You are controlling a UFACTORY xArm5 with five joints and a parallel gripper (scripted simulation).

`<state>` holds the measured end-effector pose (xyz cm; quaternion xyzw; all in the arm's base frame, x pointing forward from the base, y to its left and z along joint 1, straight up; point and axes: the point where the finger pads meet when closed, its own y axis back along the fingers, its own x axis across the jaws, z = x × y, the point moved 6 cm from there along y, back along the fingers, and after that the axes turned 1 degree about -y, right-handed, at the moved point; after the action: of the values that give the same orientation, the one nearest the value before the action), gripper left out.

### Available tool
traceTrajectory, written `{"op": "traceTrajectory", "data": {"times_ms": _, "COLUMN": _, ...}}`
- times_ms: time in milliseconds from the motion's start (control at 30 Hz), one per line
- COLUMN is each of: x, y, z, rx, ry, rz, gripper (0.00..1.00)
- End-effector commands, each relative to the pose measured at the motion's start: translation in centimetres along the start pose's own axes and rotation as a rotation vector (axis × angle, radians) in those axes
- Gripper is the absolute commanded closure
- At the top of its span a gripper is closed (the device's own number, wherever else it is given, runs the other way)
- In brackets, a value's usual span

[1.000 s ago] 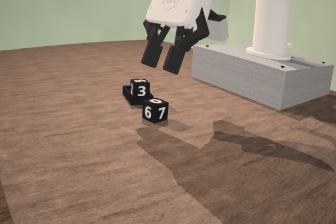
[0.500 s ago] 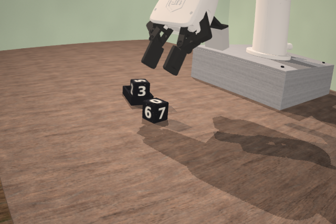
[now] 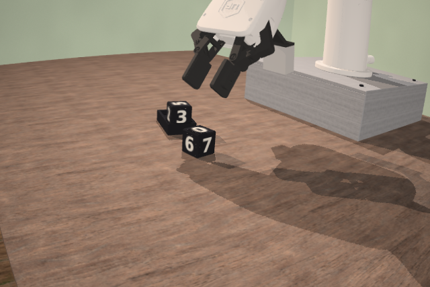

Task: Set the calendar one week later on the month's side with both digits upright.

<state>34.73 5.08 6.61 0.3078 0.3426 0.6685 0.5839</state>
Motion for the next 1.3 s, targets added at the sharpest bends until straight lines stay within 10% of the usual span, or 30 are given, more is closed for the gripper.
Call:
{"op": "traceTrajectory", "data": {"times_ms": 0, "x": 0.0, "y": 0.0, "z": 0.1, "rx": -0.004, "ry": 0.0, "rz": 0.0, "gripper": 0.51}}
{"op": "traceTrajectory", "data": {"times_ms": 1267, "x": 0.0, "y": -2.7, "z": -1.9, "rx": -0.003, "ry": 0.0, "rz": 0.0, "gripper": 0.51}}
